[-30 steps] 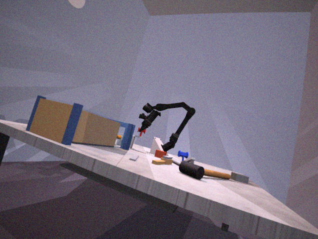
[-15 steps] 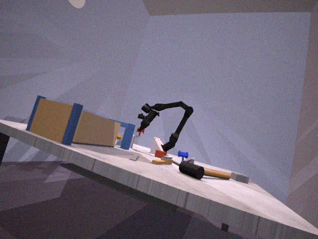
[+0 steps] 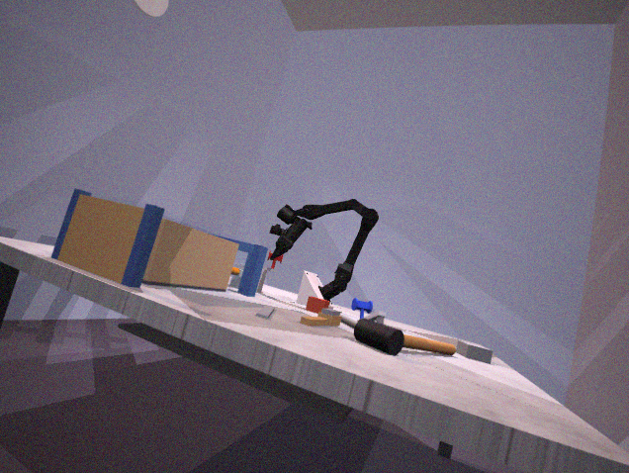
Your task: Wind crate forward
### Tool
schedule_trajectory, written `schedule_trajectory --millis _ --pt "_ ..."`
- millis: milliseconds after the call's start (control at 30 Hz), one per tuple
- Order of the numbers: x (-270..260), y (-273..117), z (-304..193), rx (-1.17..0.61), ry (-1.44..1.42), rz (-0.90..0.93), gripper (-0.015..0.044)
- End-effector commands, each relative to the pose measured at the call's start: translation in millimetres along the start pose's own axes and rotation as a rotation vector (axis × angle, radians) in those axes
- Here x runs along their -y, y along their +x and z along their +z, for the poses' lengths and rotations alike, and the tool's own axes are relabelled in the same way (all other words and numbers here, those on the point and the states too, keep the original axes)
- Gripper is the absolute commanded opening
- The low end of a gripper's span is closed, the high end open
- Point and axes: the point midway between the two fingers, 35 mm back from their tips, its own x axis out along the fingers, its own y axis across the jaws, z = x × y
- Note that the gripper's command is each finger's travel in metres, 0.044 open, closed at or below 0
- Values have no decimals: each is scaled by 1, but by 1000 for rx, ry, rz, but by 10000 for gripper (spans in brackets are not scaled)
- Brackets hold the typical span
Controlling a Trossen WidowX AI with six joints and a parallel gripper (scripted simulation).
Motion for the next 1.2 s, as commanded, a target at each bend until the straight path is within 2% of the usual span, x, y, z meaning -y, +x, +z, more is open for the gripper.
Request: schedule_trajectory --millis 0,967,1167 --pt "9 6 6 0 -9 -23 0" --pt "31 19 37 3 -10 -24 0" --pt "37 28 58 5 -10 -25 0"
